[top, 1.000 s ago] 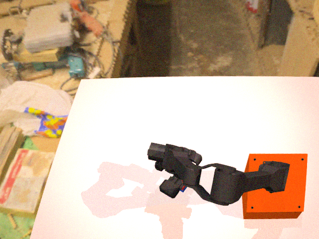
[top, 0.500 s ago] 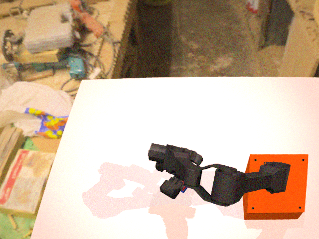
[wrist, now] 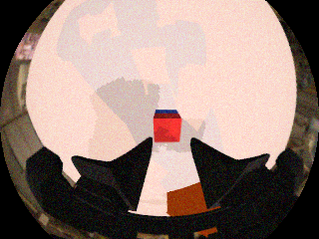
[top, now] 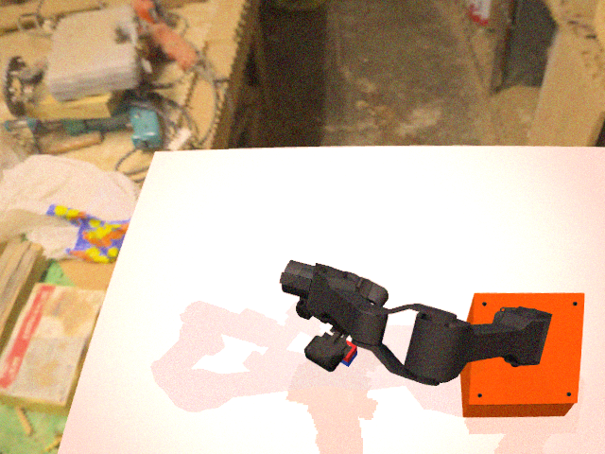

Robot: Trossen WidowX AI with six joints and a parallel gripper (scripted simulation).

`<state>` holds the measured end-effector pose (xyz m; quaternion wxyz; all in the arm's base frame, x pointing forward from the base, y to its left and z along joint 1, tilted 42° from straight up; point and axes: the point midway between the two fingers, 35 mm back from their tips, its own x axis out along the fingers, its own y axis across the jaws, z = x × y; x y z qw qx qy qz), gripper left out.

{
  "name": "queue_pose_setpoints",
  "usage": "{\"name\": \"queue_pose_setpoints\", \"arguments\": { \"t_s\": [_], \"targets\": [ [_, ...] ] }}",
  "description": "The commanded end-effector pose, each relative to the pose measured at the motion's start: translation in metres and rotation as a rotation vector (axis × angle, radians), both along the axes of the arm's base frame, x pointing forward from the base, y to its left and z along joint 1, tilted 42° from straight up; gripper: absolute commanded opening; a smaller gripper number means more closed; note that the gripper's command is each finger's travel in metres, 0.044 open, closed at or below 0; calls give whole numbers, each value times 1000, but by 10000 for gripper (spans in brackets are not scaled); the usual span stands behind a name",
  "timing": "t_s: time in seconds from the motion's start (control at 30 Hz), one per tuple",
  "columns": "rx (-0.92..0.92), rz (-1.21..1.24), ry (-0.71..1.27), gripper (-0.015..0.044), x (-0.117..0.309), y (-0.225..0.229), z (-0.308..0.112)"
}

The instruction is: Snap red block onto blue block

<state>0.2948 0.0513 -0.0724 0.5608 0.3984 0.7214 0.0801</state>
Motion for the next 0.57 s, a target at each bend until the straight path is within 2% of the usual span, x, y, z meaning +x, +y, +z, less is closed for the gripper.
{"name": "queue_pose_setpoints", "arguments": {
  "t_s": [0.0, 0.1, 0.53],
  "targets": [
    [-10, -14, -38, 220, 10, -36, 39],
    [-6, -14, -36, 220, 7, -52, 59],
    [-6, -14, -36, 220, 11, -55, 56]
  ]
}}
